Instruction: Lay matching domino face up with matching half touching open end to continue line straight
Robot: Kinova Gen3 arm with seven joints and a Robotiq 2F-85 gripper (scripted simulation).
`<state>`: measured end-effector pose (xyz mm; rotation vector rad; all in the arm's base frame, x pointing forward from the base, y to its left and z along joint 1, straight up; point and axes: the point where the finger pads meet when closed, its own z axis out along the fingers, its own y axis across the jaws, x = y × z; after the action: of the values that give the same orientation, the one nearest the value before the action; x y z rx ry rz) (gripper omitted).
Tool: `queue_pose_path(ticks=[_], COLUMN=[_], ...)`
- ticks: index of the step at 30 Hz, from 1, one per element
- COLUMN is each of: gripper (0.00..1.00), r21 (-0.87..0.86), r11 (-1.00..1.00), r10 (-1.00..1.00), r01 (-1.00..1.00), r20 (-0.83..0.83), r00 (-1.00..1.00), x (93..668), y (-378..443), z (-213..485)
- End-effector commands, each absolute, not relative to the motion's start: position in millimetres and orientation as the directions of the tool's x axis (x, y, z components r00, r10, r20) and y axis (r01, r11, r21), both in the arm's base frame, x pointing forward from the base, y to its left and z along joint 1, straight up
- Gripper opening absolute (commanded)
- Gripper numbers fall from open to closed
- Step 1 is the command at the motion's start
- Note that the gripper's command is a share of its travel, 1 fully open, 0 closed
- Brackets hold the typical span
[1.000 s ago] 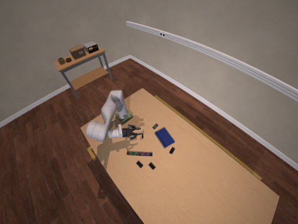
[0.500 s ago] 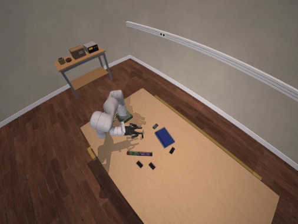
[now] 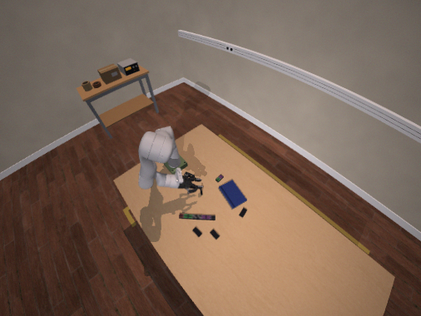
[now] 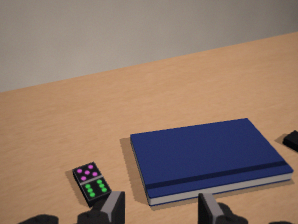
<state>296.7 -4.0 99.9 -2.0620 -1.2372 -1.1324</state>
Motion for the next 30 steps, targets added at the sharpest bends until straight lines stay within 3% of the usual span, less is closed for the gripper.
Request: queue_pose_path(ticks=[1, 30], gripper=[0.49, 0.49], r21=[0.012, 0.014], r11=[-0.469, -0.450], r10=[0.533, 0.765], r01=[0.883, 0.893], r20=[0.801, 0.523], r00=[0.273, 0.377], x=[297.4, 301.3], y=[-2.2, 5.5], z=[99.8, 100.3])
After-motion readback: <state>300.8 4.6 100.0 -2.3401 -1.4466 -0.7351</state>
